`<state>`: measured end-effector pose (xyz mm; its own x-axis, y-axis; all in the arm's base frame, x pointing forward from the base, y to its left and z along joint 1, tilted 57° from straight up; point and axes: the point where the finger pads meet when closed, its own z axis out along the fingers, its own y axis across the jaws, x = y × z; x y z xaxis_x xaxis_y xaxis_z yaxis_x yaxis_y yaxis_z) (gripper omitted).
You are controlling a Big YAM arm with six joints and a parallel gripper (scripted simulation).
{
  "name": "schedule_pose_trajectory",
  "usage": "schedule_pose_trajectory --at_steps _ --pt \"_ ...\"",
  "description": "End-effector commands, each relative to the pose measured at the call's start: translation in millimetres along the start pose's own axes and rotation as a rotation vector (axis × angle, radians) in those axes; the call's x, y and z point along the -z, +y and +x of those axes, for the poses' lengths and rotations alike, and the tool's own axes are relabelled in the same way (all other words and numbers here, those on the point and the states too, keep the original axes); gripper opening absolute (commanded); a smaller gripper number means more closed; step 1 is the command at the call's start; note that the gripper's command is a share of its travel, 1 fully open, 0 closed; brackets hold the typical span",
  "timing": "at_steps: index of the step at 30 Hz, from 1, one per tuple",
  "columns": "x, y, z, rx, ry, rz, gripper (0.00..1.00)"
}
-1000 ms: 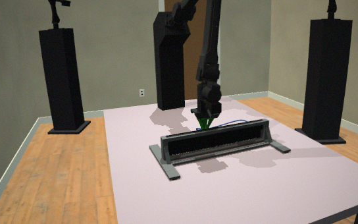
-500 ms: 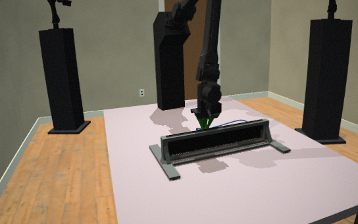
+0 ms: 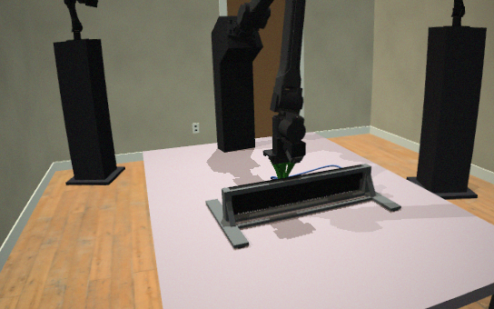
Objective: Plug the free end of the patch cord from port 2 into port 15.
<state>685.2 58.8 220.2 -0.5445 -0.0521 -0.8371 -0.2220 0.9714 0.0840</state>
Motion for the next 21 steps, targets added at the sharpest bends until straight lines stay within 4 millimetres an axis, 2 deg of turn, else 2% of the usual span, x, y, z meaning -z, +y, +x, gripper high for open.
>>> schedule_pose_trajectory --at_steps 1,21 --pt "0.0 -14.0 -15.0 -0.014 -0.024 0.014 0.0" --pt "0.9 -14.5 -17.5 -0.006 -0.009 0.015 0.0"
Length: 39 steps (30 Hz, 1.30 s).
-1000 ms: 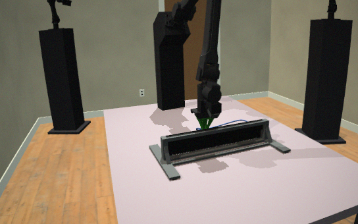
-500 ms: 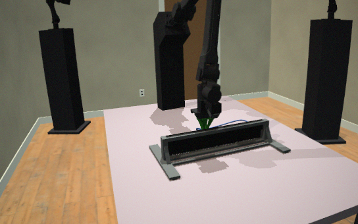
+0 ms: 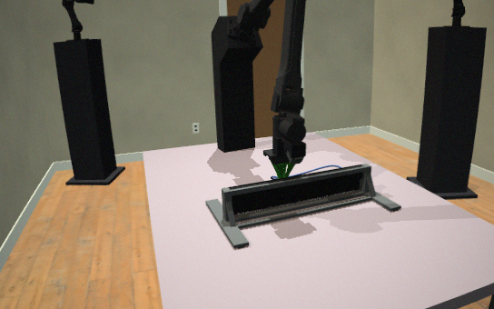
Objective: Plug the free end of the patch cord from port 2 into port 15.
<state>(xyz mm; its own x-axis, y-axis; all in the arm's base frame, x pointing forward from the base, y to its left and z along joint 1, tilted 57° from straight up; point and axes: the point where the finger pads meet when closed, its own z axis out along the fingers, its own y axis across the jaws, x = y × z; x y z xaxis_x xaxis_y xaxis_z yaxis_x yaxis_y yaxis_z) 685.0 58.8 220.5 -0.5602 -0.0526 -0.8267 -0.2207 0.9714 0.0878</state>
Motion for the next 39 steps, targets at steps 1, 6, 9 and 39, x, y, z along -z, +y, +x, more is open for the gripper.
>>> schedule_pose_trajectory --at_steps 1,6,9,39 --pt "0.9 -14.5 -18.1 0.0 -0.03 0.016 0.0" --pt "1.0 -14.6 -19.9 0.003 -0.037 0.017 0.0" --pt "1.3 -14.7 -21.8 0.008 -0.043 0.018 0.0" --pt "5.8 -14.9 -33.9 0.018 -0.071 0.022 0.0"
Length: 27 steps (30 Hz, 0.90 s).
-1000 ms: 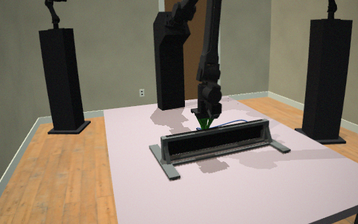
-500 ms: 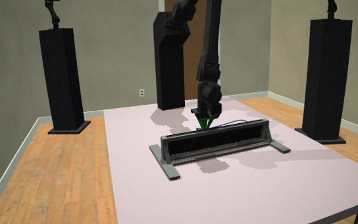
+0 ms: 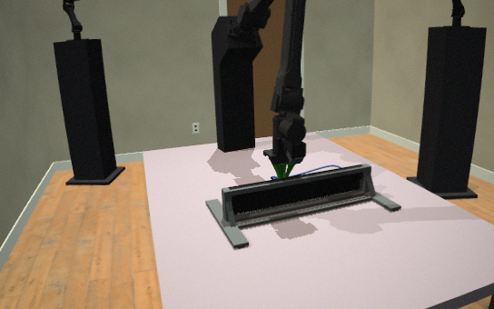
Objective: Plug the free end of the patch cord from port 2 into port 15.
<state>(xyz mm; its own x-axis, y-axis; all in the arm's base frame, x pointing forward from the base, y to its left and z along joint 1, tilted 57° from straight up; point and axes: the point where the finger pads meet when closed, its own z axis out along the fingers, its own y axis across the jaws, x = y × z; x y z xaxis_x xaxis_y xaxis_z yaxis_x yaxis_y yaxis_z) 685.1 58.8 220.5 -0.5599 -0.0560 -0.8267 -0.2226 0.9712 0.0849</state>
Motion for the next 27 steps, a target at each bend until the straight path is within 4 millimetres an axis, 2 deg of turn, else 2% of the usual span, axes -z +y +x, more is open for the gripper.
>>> schedule_pose_trajectory --at_steps 1,27 --pt "6.3 -14.9 -34.3 0.015 -0.073 0.022 0.0" --pt "14.2 -14.3 -47.3 0.021 -0.101 0.027 0.0"
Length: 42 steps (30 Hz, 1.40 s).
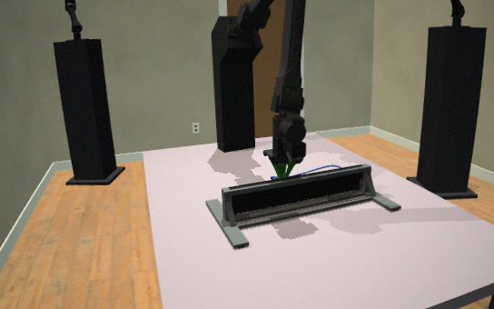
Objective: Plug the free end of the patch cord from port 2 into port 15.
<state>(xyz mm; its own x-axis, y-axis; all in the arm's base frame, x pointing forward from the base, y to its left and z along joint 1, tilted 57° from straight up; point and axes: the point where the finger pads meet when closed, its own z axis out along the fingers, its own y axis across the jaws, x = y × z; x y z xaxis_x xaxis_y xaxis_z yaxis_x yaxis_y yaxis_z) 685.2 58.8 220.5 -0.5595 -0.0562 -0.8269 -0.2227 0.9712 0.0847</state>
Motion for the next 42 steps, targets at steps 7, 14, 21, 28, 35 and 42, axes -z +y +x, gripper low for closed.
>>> schedule_pose_trajectory --at_steps 7,14,21,28,35,42 --pt "16.0 -14.1 -50.0 0.022 -0.106 0.027 0.0" --pt "17.9 -13.9 -52.6 0.023 -0.112 0.028 0.0" --pt "18.5 -13.8 -53.2 0.023 -0.113 0.028 0.0" --pt "18.7 -13.7 -53.5 0.023 -0.113 0.028 0.0" --pt "18.8 -13.7 -53.6 0.023 -0.113 0.028 0.0" --pt "18.8 -13.7 -53.6 0.023 -0.113 0.028 0.0"
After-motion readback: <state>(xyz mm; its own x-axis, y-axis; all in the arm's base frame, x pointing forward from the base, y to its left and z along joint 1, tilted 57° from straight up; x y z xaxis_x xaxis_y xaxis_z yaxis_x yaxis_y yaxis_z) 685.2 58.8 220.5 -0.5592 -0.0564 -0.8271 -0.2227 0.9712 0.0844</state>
